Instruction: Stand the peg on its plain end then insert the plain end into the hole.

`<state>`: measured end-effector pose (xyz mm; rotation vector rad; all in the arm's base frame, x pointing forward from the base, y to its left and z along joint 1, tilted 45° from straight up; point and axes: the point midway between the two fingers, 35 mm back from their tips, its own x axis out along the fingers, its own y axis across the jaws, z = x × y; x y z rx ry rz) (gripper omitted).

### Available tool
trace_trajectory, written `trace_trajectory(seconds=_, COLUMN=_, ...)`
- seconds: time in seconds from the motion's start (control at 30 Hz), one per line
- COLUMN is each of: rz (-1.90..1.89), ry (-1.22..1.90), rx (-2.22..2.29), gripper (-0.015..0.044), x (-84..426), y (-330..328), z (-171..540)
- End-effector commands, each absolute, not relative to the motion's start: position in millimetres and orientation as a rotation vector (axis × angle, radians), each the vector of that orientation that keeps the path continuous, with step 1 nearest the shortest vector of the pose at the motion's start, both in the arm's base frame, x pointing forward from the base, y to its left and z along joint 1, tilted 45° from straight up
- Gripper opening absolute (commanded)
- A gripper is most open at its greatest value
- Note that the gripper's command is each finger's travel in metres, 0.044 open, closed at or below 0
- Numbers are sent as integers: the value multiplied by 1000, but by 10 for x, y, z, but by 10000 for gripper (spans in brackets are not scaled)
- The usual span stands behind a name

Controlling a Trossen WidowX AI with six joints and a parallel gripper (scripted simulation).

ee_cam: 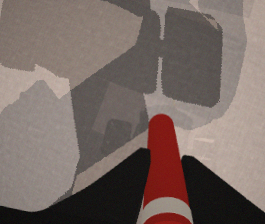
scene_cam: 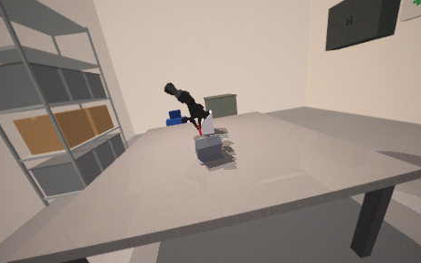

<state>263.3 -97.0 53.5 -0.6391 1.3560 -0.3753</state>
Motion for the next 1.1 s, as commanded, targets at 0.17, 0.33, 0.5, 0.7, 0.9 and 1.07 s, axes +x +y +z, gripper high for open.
trace_trajectory(seconds=0.17, rz=-386, ry=1287, rx=-590, gripper=0, x=2706, y=-945, z=504)
trace_trajectory(seconds=0.33, rz=-393, ry=1248, rx=-567, gripper=0, x=2746, y=-935, z=492)
trace_trajectory(seconds=0.5, rz=-398, ry=1210, rx=-543, gripper=0, x=2786, y=-924, z=483)
trace_trajectory(seconds=0.7, rz=-404, ry=1163, rx=-515, gripper=0, x=2832, y=-911, z=477)
trace_trajectory(seconds=0.9, rz=-409, ry=1117, rx=-488, gripper=0, x=2877, y=-898, z=475)
trace_trajectory(seconds=1.07, rz=-412, ry=1078, rx=-465, gripper=0, x=2914, y=-887, z=476)
